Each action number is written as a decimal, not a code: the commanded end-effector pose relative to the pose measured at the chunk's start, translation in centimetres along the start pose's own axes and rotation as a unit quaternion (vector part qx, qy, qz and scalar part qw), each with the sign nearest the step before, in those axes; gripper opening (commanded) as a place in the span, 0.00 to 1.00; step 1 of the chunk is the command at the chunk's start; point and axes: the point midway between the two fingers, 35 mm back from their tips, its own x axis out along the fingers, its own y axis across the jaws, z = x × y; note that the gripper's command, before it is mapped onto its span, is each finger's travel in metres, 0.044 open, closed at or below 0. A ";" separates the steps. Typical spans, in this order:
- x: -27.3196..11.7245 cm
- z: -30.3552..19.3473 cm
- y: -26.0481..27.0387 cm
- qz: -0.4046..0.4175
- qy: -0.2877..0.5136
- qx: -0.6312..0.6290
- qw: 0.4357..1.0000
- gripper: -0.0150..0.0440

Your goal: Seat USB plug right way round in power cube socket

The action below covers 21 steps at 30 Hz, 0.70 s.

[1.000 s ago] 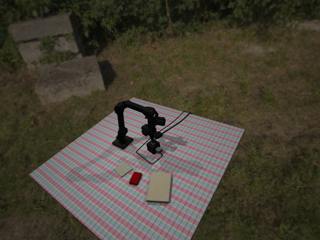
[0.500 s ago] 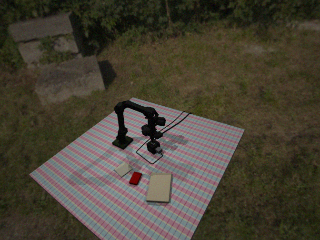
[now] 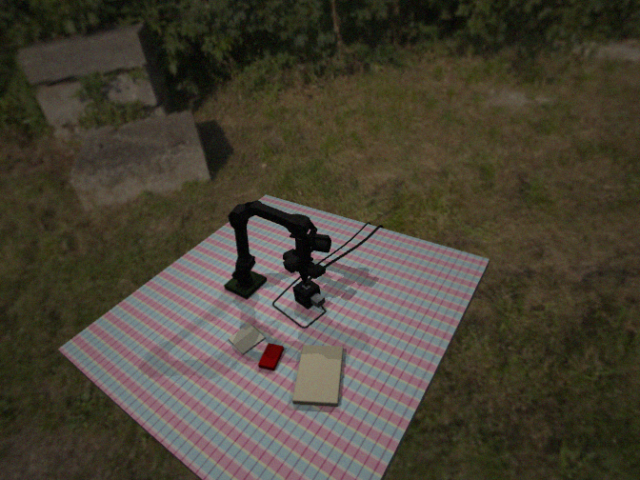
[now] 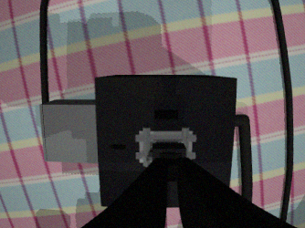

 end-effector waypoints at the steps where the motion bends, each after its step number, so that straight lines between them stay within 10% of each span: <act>1: 0.1 0.0 0.1 0.002 -0.002 0.003 1.000 0.25; 21: 0.3 0.0 0.1 0.002 -0.002 0.003 1.000 0.25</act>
